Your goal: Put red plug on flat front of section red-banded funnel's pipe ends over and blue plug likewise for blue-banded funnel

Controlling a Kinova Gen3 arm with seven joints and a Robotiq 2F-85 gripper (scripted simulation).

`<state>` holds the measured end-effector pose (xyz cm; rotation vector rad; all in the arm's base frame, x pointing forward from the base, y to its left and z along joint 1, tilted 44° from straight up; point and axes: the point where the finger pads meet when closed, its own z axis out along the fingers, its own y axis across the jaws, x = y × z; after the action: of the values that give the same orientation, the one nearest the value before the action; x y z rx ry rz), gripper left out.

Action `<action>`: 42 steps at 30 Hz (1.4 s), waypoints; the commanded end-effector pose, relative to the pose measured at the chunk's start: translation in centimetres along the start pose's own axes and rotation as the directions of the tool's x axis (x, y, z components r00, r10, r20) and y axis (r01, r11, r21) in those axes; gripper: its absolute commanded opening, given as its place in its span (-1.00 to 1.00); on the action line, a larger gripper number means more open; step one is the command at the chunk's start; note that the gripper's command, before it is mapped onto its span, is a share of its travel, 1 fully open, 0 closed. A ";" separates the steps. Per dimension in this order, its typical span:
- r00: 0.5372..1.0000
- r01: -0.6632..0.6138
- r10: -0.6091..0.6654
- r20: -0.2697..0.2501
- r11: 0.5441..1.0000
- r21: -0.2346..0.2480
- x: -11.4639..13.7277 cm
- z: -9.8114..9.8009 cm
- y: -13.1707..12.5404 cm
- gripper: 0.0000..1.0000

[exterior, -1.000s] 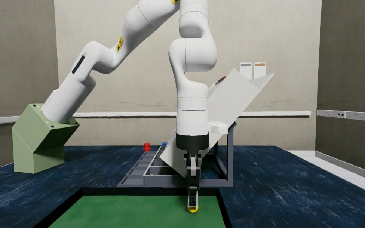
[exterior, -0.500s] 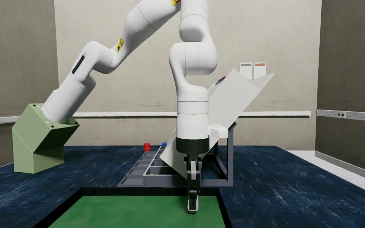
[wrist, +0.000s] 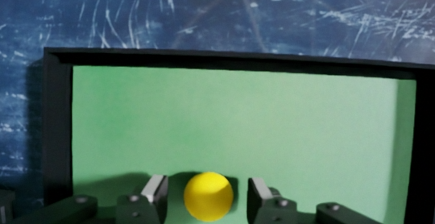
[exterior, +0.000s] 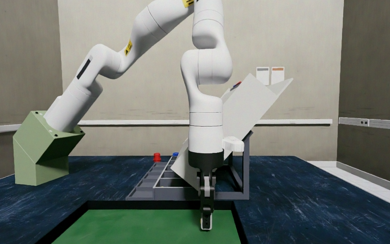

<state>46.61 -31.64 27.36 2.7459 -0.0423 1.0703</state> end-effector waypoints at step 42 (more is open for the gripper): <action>1.000 0.000 0.000 -0.001 1.000 -0.001 0.0 0.7 0.0 -1.00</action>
<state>47.08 -31.75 26.72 2.7458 -0.0429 1.0702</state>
